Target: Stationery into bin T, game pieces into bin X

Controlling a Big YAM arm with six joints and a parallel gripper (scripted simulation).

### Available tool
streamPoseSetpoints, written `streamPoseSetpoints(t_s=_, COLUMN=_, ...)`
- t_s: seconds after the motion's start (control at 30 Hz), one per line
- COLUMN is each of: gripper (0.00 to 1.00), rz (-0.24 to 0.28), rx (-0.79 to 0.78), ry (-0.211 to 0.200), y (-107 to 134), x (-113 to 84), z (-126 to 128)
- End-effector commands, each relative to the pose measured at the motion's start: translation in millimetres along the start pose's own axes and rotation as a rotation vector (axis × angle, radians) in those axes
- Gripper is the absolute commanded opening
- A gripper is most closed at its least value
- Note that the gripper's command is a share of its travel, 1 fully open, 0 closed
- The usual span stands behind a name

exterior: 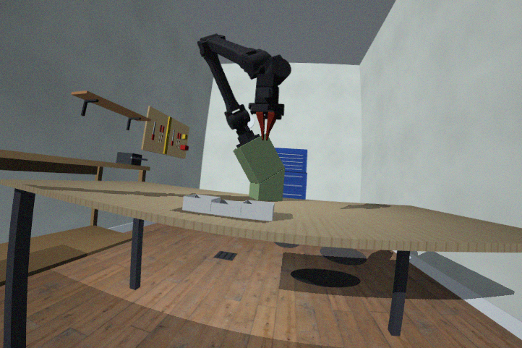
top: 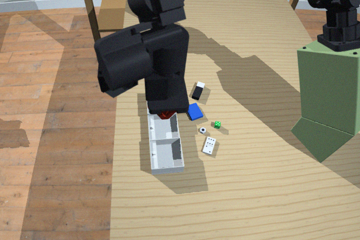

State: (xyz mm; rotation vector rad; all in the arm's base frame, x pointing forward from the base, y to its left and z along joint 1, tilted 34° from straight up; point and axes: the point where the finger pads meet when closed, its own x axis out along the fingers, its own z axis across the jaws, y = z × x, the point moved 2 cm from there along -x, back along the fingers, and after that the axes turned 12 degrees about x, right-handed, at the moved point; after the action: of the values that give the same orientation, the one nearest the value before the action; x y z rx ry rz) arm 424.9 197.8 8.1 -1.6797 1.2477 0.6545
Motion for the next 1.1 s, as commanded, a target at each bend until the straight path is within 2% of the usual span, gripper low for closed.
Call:
streamPoseSetpoints(t_s=0.0, gripper=0.08, rz=0.030, rx=0.017, ry=0.025, y=5.4, x=10.3, z=-6.3)
streamPoseSetpoints(t_s=0.03, gripper=0.08, rz=0.030, rx=0.017, ry=0.025, y=5.4, x=10.3, z=-6.3)
streamPoseSetpoints(t_s=0.07, gripper=0.08, rz=-0.011, rx=0.020, ry=-0.007, y=-8.2, x=-5.0, z=2.6)
streamPoseSetpoints(t_s=0.37, gripper=0.08, rz=-0.011, rx=0.020, ry=-0.007, y=-8.7, x=-4.8, z=3.0)
streamPoseSetpoints(t_s=0.4, gripper=0.39, rz=0.014, rx=-0.042, ry=0.013, y=6.3, x=16.8, z=-5.3)
streamPoseSetpoints(t_s=0.53, gripper=0.39, rz=0.015, rx=-0.217, ry=0.010, y=28.0, x=41.0, z=-14.5)
streamPoseSetpoints(t_s=0.6, gripper=0.39, rz=0.015, rx=-0.217, ry=0.010, y=28.0, x=41.0, z=-14.5)
streamPoseSetpoints(t_s=0.63, gripper=0.39, rz=0.017, rx=-0.290, ry=0.010, y=33.4, x=47.1, z=-16.8)
streamPoseSetpoints(t_s=1.07, gripper=0.39, rz=0.048, rx=-0.638, ry=0.021, y=104.5, x=125.5, z=-46.7)
